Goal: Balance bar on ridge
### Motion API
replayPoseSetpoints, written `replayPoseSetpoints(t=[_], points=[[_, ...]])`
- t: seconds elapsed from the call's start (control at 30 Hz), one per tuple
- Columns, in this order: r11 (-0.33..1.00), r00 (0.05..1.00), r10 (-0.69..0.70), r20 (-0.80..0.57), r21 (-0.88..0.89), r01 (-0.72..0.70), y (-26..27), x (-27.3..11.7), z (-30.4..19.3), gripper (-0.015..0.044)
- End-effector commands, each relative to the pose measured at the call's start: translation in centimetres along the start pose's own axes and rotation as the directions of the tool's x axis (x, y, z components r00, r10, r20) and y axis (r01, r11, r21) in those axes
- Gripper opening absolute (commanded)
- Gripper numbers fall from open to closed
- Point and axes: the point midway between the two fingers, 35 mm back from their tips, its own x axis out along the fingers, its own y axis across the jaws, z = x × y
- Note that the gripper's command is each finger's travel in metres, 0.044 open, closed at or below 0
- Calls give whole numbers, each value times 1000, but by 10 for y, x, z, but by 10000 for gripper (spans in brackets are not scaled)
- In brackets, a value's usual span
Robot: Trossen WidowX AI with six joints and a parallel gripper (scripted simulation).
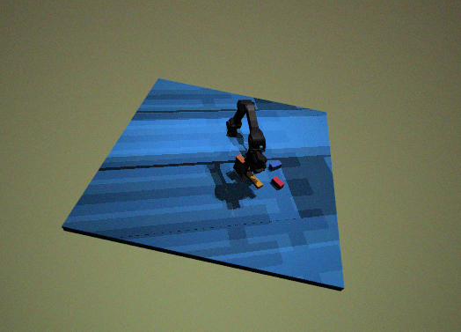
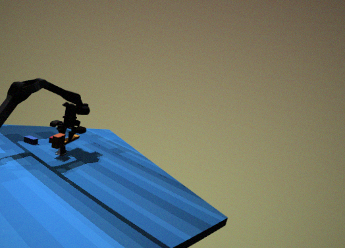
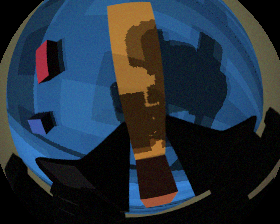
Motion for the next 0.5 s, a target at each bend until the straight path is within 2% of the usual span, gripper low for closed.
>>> replayPoseSetpoints(t=[0.0, 0.47], points=[[1000, 1000, 2, 3, 1, -2, 0, 0, 0, 0], [1000, 1000, 2, 3, 1, -2, 0, 1, 0, 0]])
